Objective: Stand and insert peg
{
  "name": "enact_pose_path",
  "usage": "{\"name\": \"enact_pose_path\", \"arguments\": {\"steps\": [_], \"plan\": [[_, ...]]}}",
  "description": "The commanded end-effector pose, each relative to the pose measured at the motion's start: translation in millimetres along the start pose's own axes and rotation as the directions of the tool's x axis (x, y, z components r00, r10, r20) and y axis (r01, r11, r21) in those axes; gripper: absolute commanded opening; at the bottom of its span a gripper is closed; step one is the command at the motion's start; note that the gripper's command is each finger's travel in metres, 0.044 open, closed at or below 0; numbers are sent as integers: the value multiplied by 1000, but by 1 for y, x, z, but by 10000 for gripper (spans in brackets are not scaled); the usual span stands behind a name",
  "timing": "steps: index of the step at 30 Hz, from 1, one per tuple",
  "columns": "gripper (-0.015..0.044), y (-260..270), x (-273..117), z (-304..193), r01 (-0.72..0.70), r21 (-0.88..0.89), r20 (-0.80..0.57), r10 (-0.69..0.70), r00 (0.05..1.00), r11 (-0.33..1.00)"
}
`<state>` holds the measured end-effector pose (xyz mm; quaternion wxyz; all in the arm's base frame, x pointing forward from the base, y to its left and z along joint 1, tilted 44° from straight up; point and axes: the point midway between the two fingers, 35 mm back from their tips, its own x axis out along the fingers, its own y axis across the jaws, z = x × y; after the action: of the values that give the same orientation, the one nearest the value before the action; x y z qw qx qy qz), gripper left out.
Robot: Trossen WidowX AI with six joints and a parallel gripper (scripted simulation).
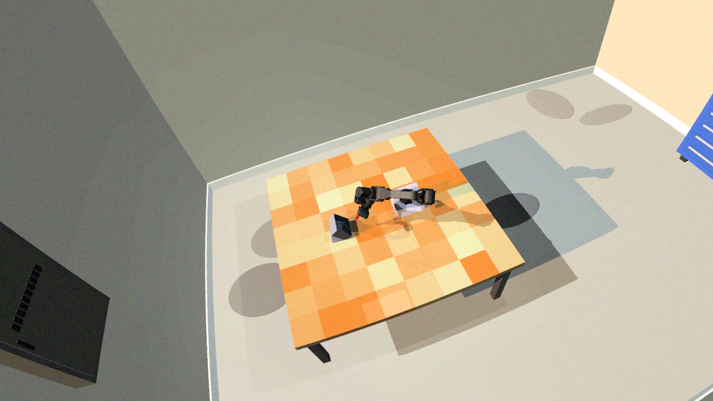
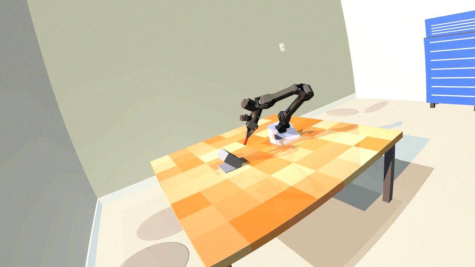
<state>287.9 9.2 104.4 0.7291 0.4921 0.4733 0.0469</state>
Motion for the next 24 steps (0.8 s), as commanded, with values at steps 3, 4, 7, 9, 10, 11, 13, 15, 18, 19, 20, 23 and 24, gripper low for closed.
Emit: {"name": "enact_pose_path", "arguments": {"steps": [3,4,7,9,10,11,13,15,18,19,20,23,24], "plan": [[0,0,-1,3,-21,17,32,21,999,1000],[0,0,-1,4,-22,17,33,21,999,1000],[0,0,1,5,-23,20,38,23,999,1000],[0,0,2,7,-25,22,43,24,999,999],[0,0,3,7,-26,24,45,25,999,999],[0,0,4,8,-27,25,48,26,999,999],[0,0,6,9,-29,28,53,28,998,999],[0,0,8,11,-31,30,59,29,998,999],[0,0,11,13,-35,34,66,33,997,999],[0,0,12,13,-36,36,69,34,997,999],[0,0,12,14,-37,37,72,35,997,999],[0,0,15,16,-41,41,79,38,996,998],[0,0,16,16,-43,43,82,39,996,998]]}}
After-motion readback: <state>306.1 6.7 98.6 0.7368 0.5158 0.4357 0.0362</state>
